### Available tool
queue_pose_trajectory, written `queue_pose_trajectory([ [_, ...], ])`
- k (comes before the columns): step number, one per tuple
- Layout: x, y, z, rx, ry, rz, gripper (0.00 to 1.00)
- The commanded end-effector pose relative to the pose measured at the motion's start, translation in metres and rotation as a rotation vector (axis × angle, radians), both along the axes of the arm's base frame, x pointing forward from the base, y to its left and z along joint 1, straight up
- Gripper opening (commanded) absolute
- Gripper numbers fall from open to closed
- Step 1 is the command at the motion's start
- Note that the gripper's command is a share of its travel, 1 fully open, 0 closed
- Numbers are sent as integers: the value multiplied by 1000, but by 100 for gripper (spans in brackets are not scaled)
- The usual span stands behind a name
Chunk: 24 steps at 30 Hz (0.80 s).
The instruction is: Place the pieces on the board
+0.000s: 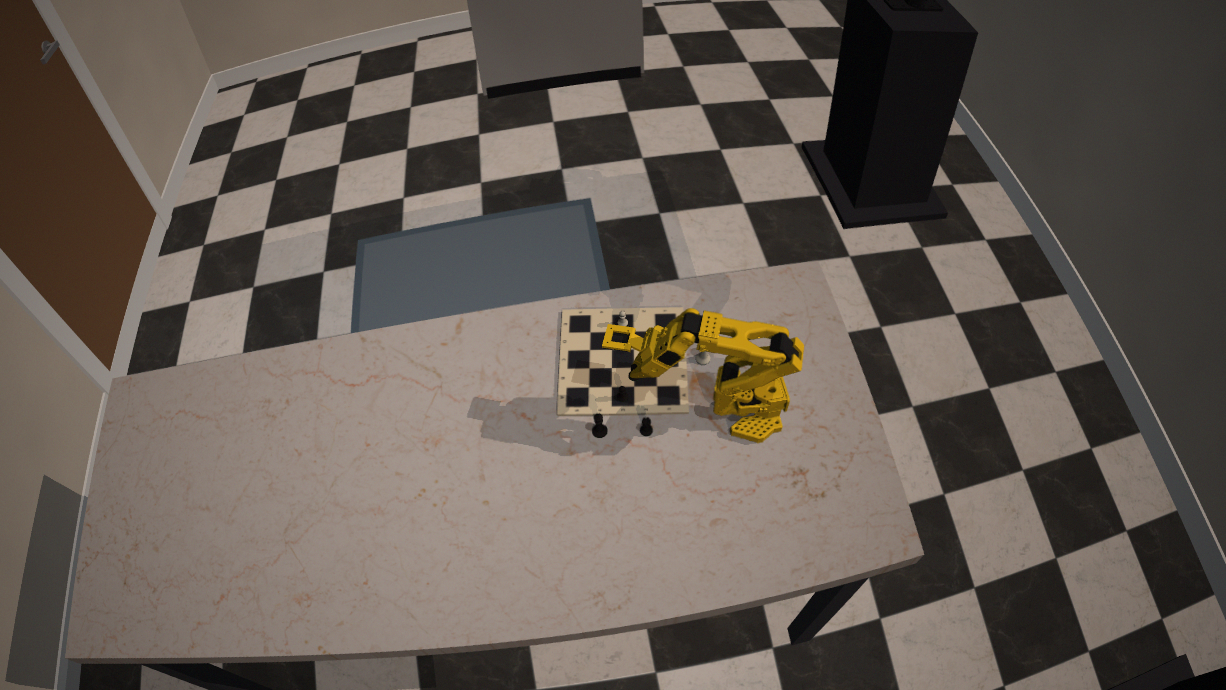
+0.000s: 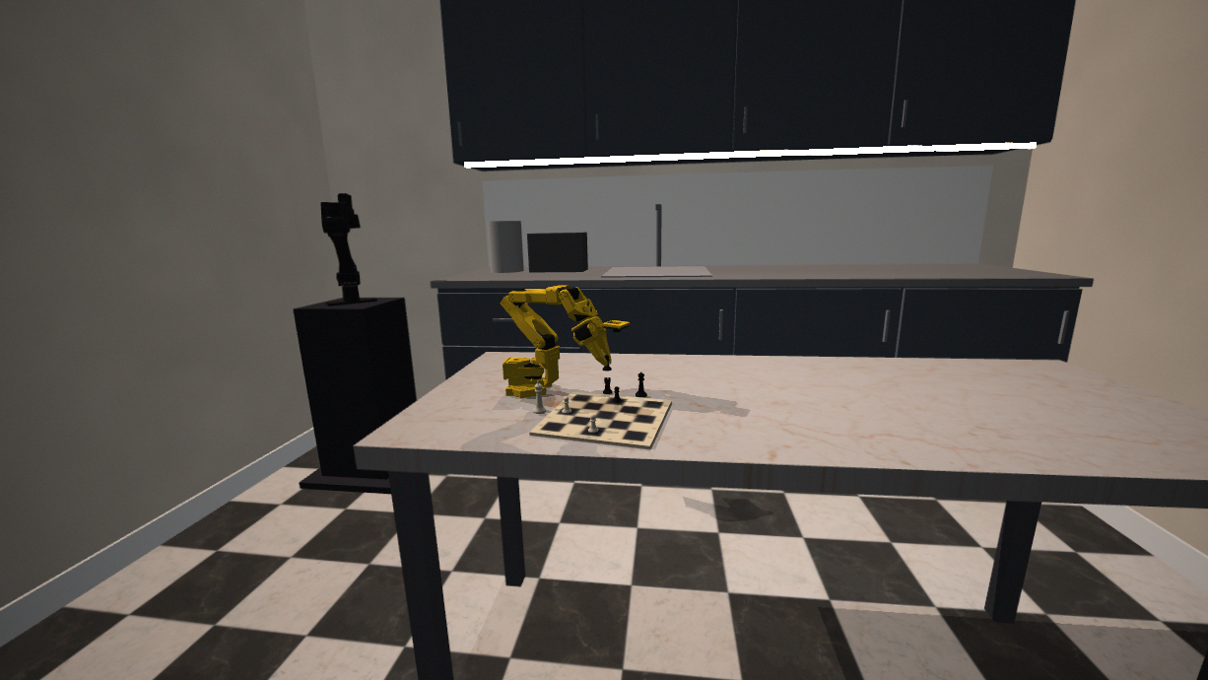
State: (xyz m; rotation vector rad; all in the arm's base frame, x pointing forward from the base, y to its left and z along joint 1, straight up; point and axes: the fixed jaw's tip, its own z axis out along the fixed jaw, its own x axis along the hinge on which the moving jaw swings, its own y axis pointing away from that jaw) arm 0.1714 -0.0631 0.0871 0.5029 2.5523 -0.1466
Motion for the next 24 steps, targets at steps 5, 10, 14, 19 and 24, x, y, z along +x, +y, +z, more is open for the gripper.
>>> queue_pose_trajectory([
  [5, -38, -69, 0, -2, 6, -421, 0],
  [10, -52, -94, 0, -2, 5, -557, 0],
  [14, -66, -122, 1, -2, 3, -689, 0],
  [19, -78, -143, 1, -3, 2, -777, 0],
  [24, -82, -150, 1, -3, 1, -803, 0],
])
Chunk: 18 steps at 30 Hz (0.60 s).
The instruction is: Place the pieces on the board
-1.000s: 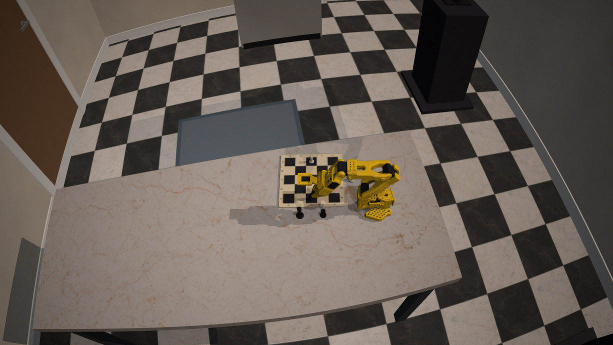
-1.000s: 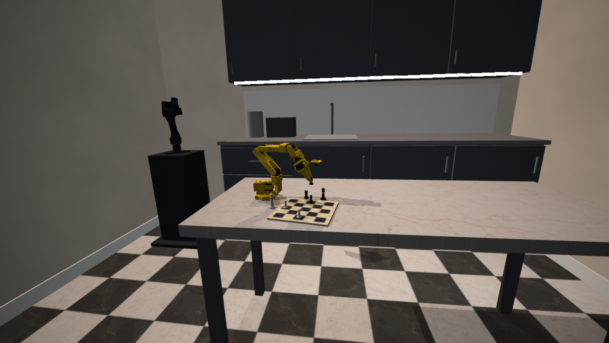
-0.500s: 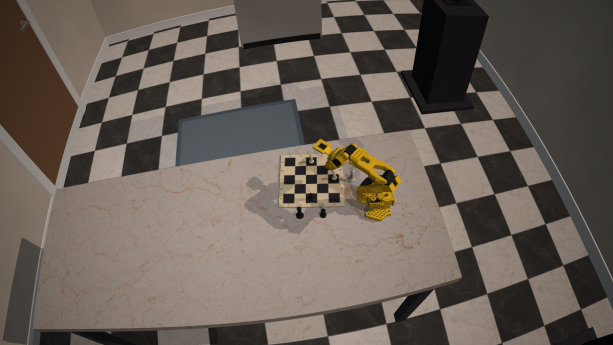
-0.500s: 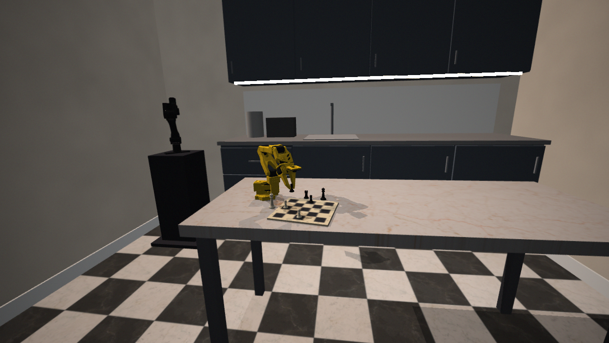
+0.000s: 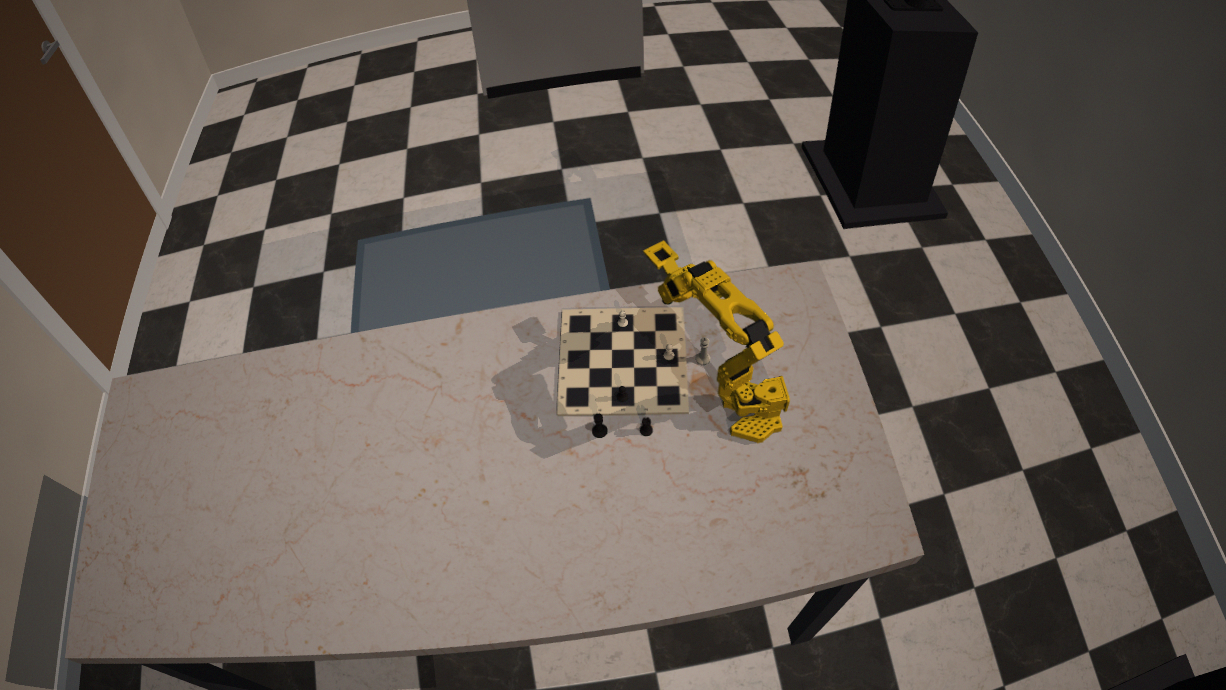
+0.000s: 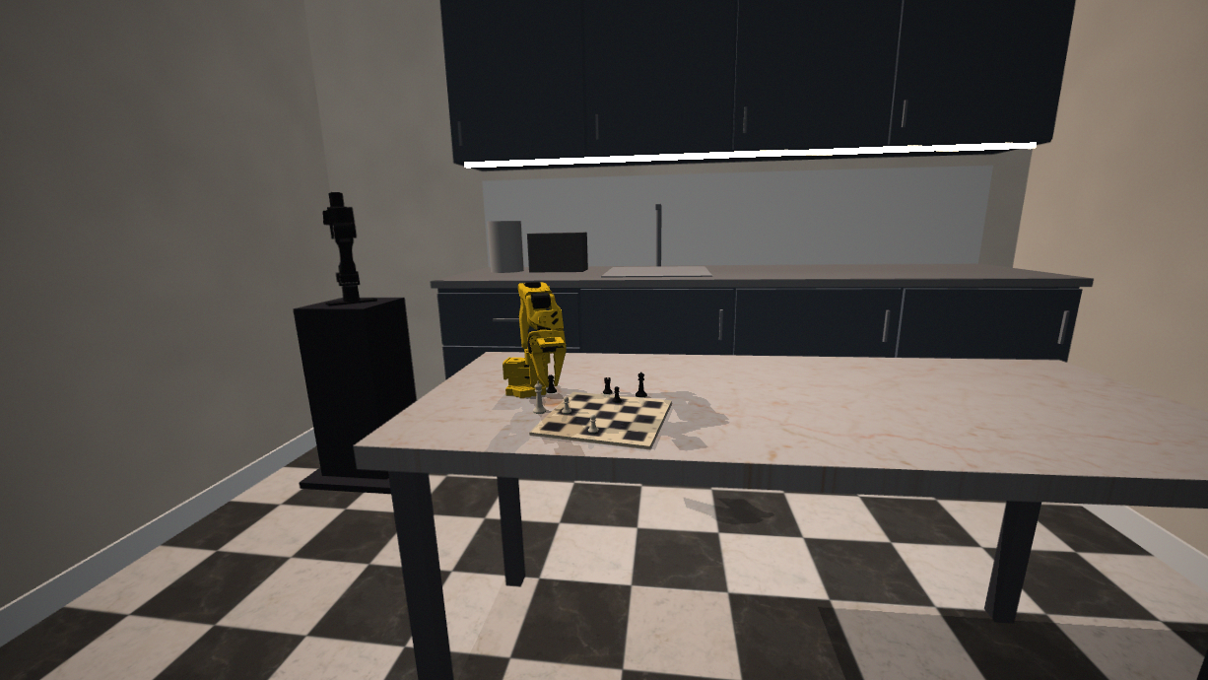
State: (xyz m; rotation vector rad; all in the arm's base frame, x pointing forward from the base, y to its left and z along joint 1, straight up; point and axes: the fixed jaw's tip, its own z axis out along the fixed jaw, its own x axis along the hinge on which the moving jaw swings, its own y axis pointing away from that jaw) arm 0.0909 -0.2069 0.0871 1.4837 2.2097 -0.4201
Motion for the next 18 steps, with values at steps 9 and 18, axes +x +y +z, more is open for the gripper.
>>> queue_pose_trajectory([
  [9, -1, -6, 1, -5, 0, -10, 0],
  [18, 1, -5, -1, -5, 0, 0, 0],
])
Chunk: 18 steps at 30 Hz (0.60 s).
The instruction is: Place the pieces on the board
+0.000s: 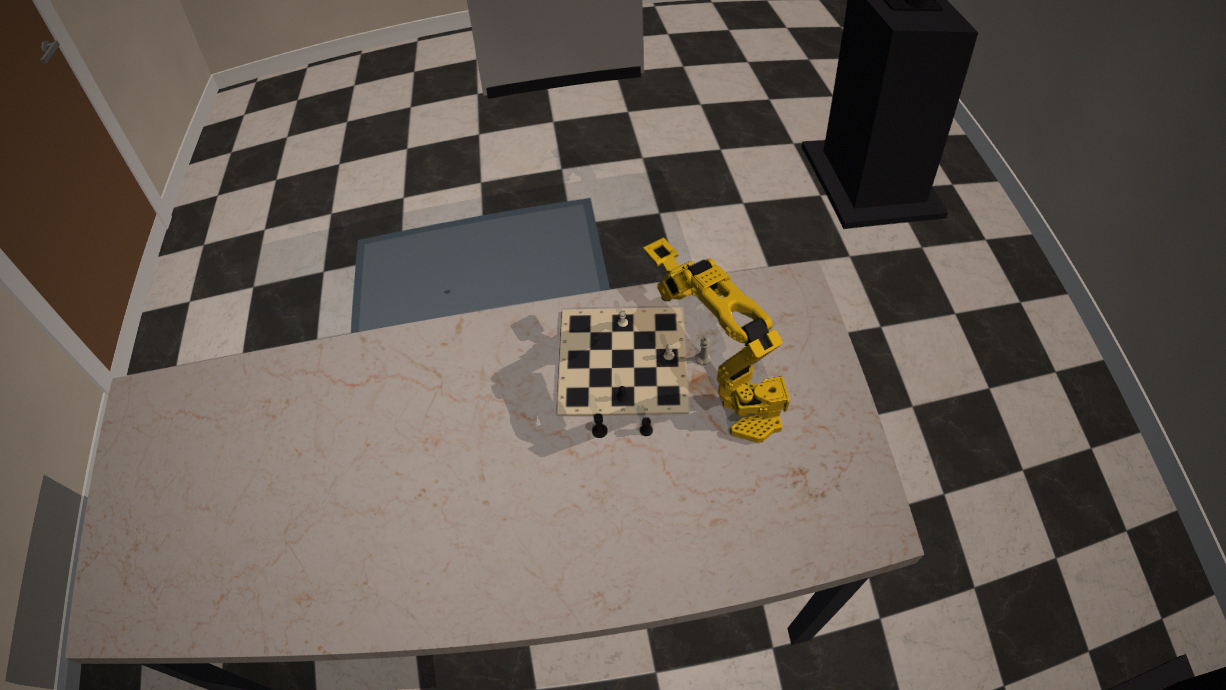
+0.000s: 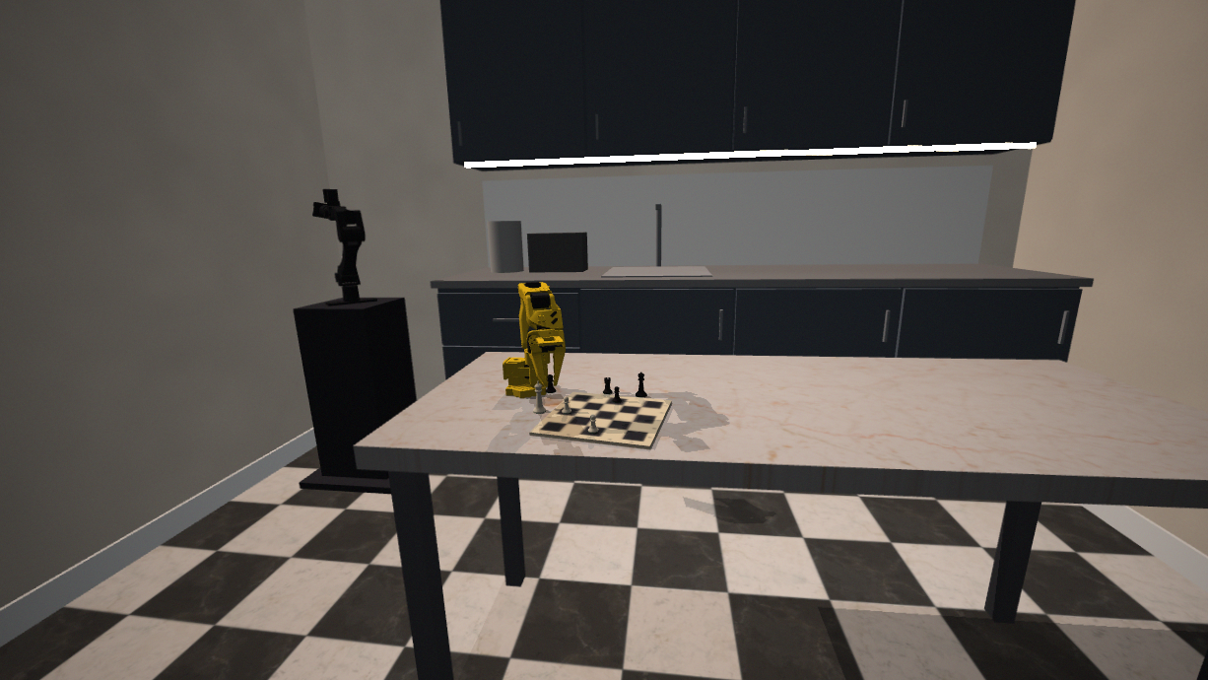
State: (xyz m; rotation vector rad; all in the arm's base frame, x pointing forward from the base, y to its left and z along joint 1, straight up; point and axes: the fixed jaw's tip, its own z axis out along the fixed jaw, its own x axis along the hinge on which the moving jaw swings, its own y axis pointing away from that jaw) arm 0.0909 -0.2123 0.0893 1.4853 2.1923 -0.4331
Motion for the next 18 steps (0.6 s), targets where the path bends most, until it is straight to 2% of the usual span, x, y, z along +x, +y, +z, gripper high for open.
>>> queue_pose_trajectory([
  [1, 1, 0, -3, 10, 6, 8, 0],
  [18, 2, 3, -6, 10, 6, 19, 0],
])
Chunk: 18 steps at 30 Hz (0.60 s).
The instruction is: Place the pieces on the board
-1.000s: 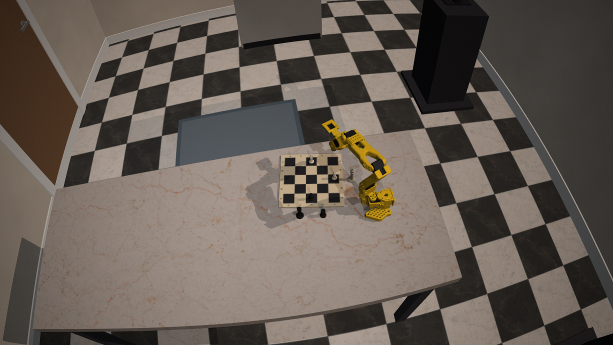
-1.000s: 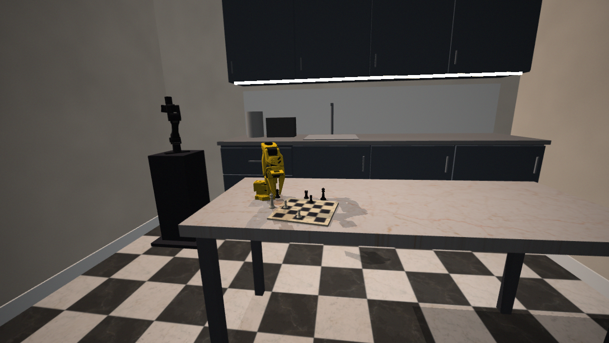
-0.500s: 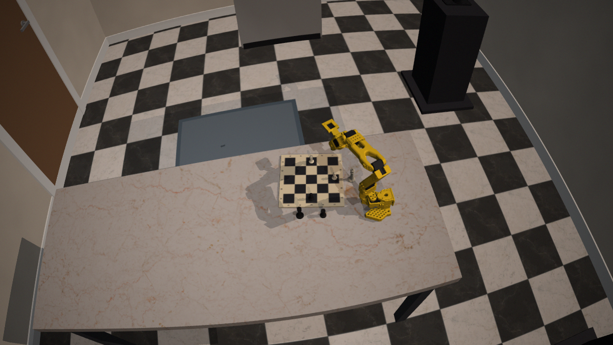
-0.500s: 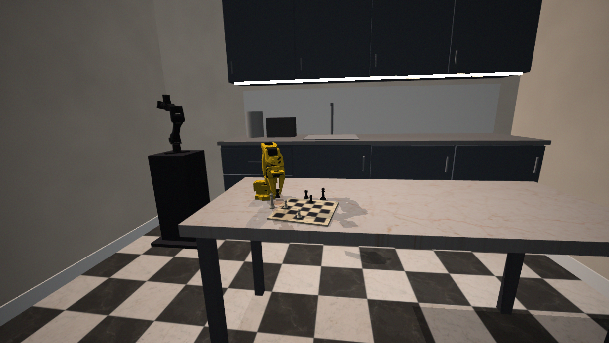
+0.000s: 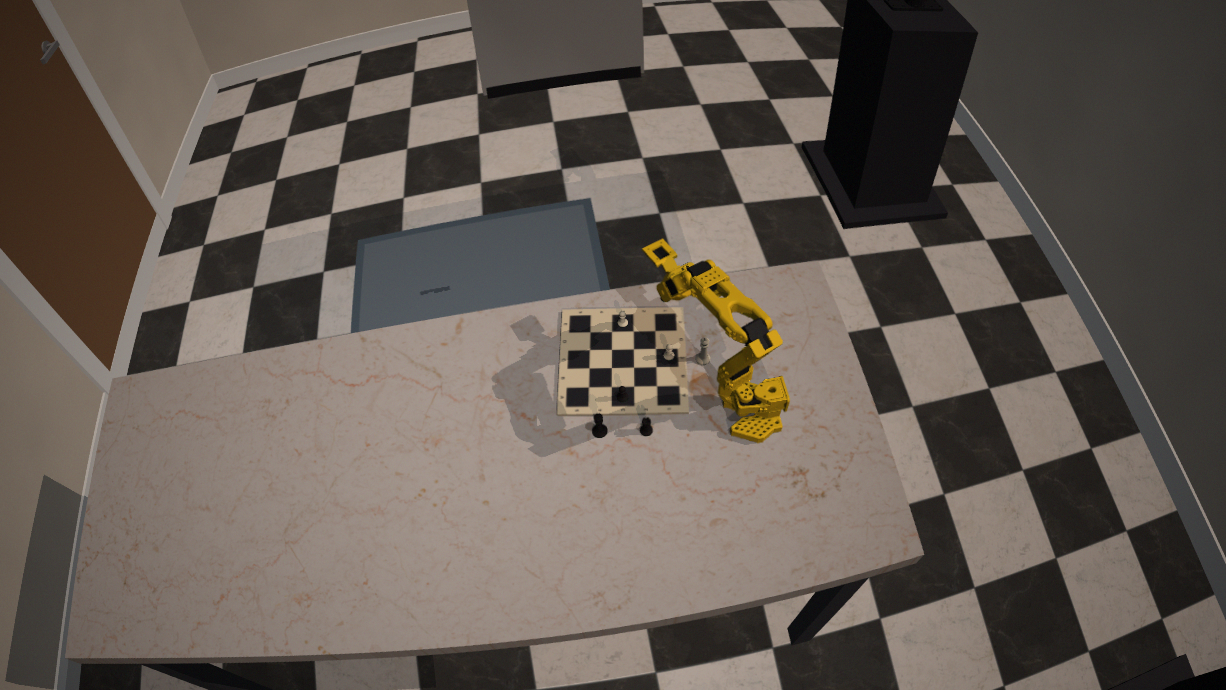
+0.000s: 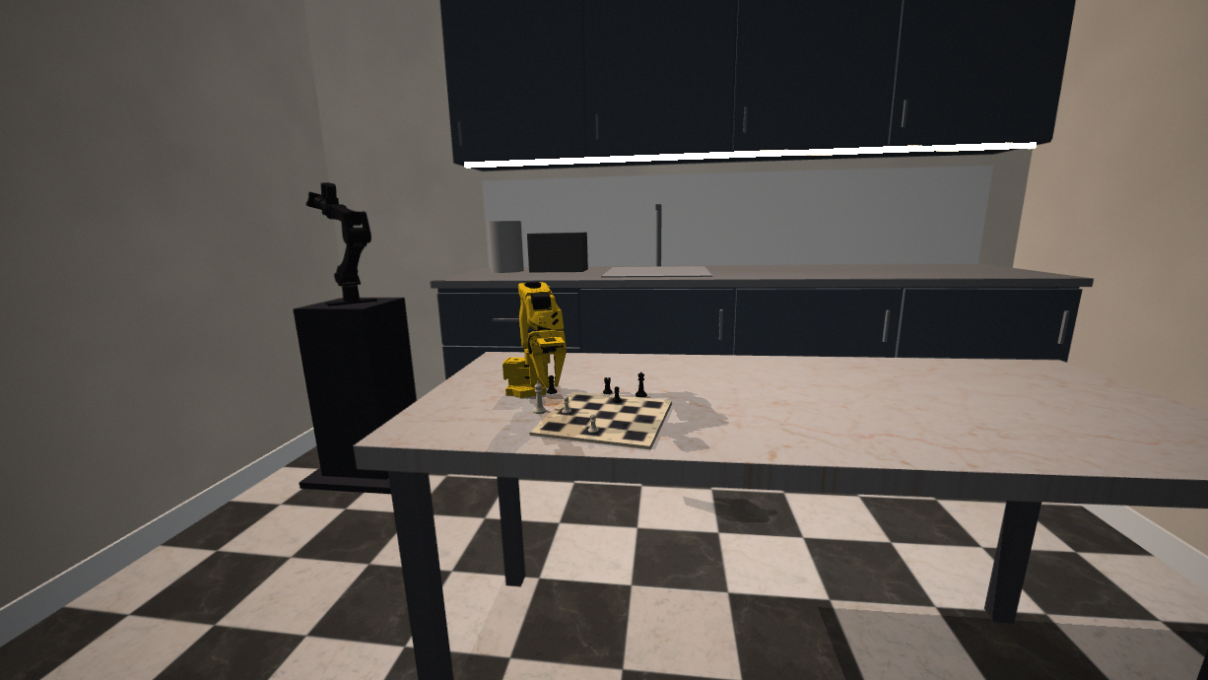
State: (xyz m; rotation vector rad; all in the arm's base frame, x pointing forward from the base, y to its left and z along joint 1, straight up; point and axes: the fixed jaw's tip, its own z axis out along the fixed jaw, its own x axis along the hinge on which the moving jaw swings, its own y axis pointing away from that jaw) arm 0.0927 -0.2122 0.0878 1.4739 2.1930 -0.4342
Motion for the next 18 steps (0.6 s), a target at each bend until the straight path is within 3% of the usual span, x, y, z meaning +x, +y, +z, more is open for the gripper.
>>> queue_pose_trajectory([
  [1, 1, 3, -5, 15, 8, 11, 0],
  [18, 1, 3, -12, 15, 8, 11, 0],
])
